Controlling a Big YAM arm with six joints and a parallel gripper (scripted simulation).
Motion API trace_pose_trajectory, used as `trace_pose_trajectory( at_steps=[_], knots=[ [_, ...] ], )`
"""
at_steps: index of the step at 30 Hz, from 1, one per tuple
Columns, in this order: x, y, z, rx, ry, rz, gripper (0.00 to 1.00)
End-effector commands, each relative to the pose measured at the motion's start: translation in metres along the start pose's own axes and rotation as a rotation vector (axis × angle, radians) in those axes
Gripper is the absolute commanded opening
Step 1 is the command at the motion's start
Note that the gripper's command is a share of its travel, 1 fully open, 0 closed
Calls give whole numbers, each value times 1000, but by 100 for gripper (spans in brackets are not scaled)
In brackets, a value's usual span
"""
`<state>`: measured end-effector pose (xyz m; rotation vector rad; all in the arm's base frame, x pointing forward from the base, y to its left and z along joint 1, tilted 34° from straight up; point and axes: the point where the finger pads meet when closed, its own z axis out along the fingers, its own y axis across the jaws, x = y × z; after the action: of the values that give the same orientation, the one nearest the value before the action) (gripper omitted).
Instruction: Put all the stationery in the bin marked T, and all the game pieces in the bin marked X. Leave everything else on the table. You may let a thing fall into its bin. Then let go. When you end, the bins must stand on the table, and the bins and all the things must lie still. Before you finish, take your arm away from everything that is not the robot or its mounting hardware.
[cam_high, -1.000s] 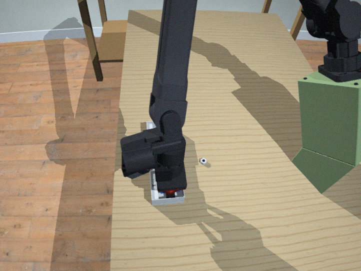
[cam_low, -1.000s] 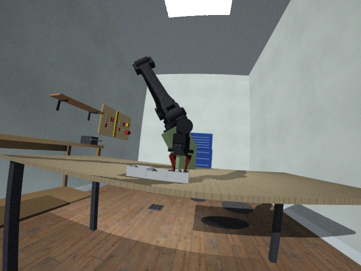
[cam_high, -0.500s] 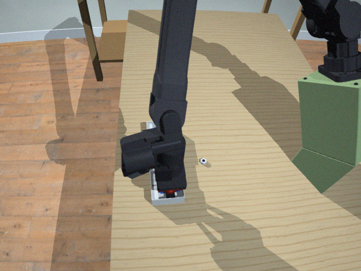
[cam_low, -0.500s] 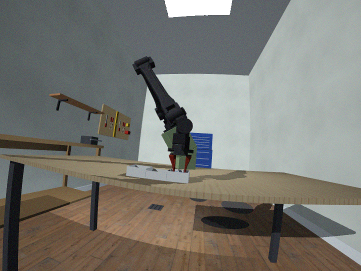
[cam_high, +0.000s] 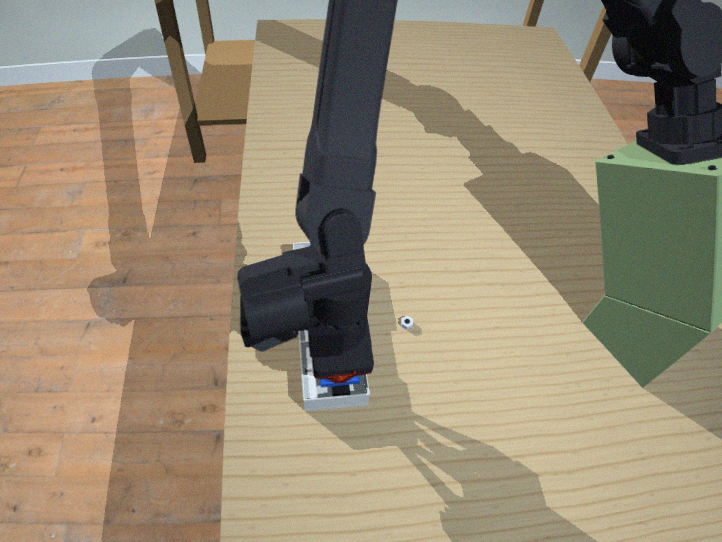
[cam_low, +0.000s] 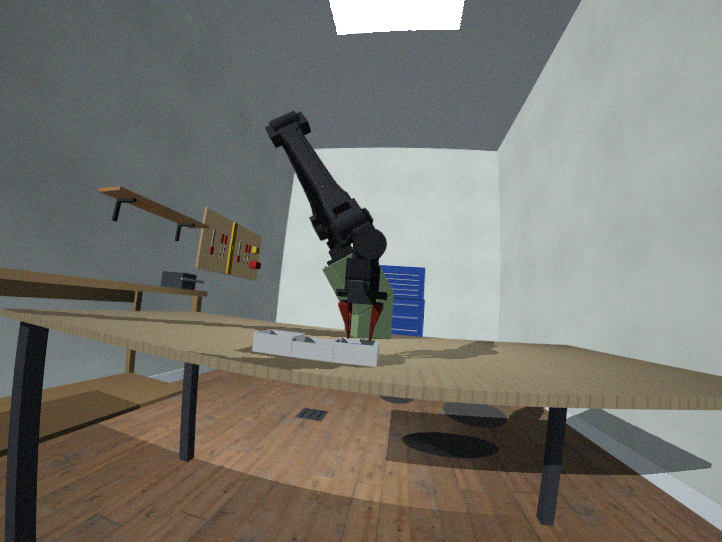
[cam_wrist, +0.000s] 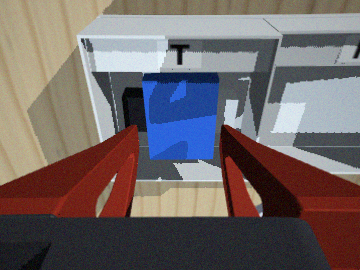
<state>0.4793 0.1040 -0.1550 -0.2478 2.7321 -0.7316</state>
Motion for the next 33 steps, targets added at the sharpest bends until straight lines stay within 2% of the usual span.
trace_pose_trajectory(
  at_steps=[1, 11, 15, 16, 33],
  knots=[
    [-12, 5, -23, -8, -33, 4, 44],
    [-11, 4, -36, -8, -32, 3, 44],
    [-14, 0, -34, -6, -30, 15, 44],
    [-12, 1, -26, -5, -24, 9, 44],
    [-11, 1, -26, -5, -24, 9, 44]
  ],
)
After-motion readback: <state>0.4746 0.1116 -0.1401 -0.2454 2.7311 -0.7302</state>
